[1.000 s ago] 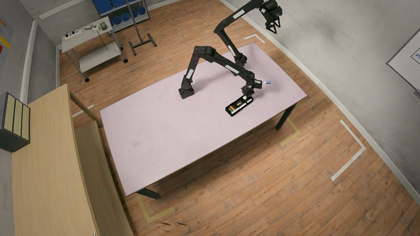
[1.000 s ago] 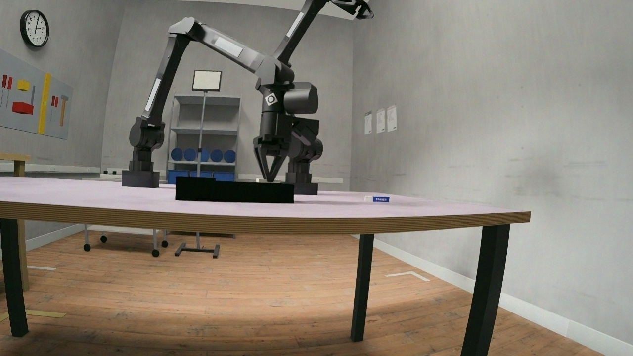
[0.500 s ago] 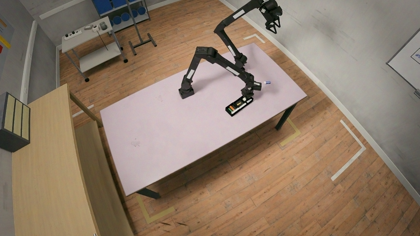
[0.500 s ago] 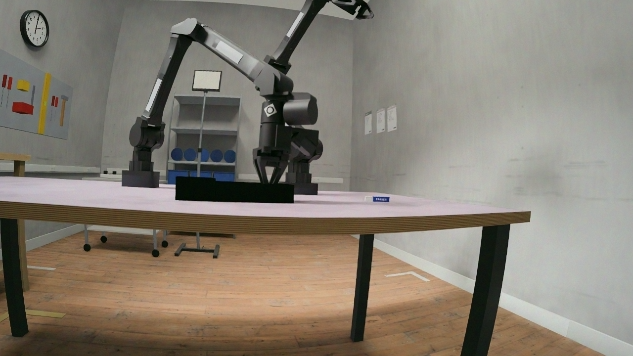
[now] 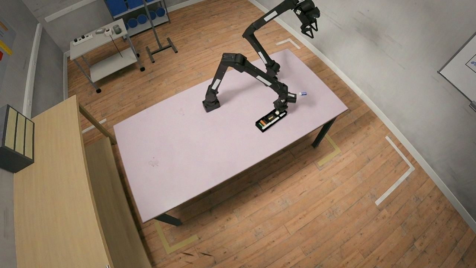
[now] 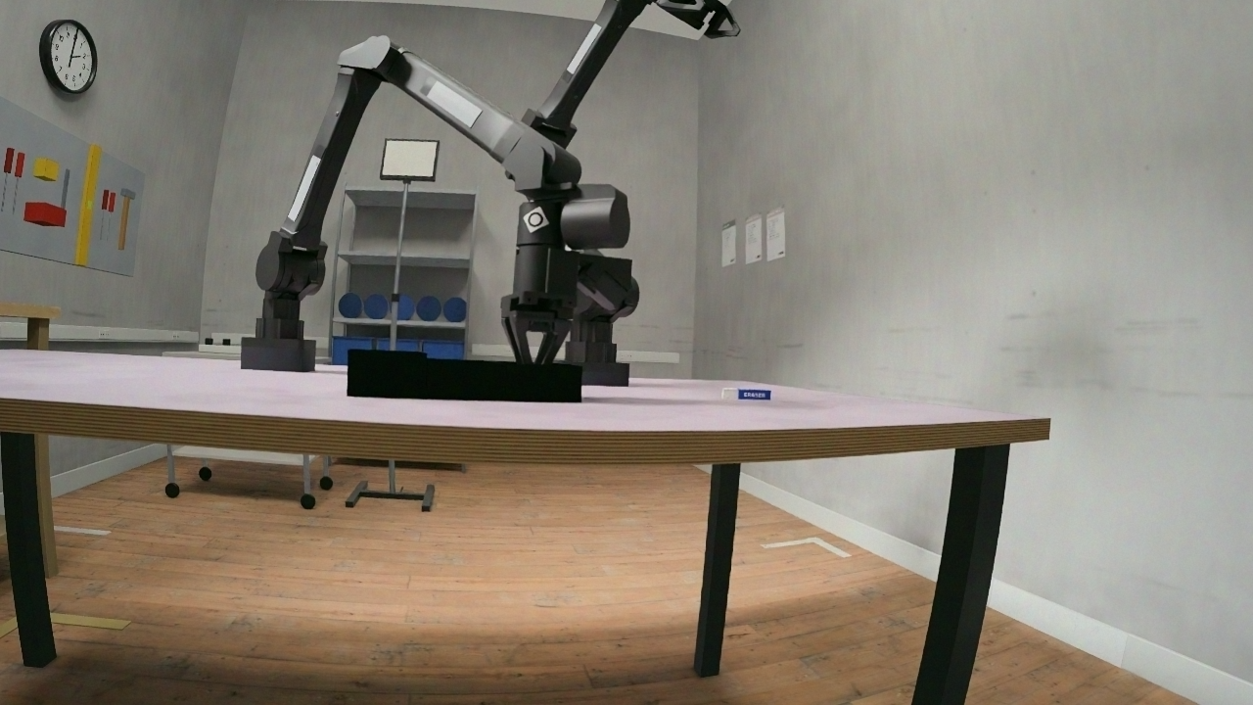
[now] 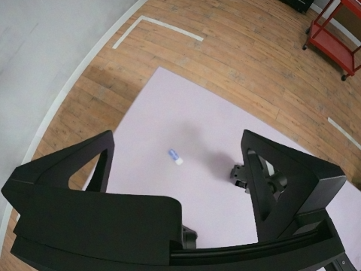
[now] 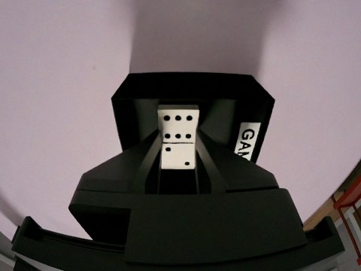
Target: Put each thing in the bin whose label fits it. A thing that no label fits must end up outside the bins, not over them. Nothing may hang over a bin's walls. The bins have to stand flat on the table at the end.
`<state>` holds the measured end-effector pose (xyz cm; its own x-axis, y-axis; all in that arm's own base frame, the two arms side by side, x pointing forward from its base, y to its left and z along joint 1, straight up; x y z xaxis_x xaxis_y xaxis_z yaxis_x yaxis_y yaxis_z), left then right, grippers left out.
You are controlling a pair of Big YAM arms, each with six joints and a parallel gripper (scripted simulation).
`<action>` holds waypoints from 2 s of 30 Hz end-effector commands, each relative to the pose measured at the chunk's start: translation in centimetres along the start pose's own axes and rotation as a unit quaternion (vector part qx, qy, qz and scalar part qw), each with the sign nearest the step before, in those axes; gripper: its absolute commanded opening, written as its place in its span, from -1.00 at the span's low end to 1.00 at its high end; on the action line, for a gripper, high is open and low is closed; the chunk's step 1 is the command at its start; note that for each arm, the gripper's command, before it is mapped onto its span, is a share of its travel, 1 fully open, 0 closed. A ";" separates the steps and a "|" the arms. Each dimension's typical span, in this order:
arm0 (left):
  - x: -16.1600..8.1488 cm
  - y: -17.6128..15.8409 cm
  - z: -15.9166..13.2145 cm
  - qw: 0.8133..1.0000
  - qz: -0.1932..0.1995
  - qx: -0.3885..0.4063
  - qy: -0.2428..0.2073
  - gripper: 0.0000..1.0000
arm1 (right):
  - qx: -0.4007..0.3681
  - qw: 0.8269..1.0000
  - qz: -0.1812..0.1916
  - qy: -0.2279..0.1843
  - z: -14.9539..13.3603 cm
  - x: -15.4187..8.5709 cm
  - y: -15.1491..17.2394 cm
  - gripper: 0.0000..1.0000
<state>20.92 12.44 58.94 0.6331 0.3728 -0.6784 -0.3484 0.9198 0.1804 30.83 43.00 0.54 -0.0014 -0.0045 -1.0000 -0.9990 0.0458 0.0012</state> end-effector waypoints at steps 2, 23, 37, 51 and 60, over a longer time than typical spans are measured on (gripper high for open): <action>-2.9 -0.1 0.9 1.000 0.004 0.001 -0.031 1.00 | -0.012 1.000 -0.013 -0.023 1.8 -1.5 -0.2 -0.38; -2.9 -0.1 0.9 1.000 0.004 0.001 -0.031 1.00 | -0.011 1.000 -0.014 -0.024 2.0 -2.8 -0.3 -0.38; -2.9 -0.1 0.9 1.000 0.004 0.001 -0.031 1.00 | -0.011 0.999 -0.015 -0.027 2.3 -4.7 -0.5 -0.38; -2.9 -0.1 0.9 1.000 0.004 0.001 -0.031 1.00 | -0.011 1.000 -0.008 -0.015 2.1 -6.4 -0.3 -0.38; -2.9 -0.1 0.9 1.000 0.004 0.001 -0.031 1.00 | -0.011 0.999 -0.018 -0.031 1.8 -8.3 -0.6 -0.38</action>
<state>20.92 12.44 58.94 0.6331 0.3728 -0.6784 -0.3484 0.9198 0.1804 30.77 42.97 5.45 -0.0019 -0.0053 -1.0000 -0.9990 0.0453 0.0017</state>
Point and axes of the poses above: on each arm, the point where the finger pads meet when closed, its own x axis out along the fingers, its own y axis across the jaws, z = x × y, the point moved 2 cm from there along -x, back along the fingers, and after that the axes turned 14 degrees about x, right-handed, at the moved point
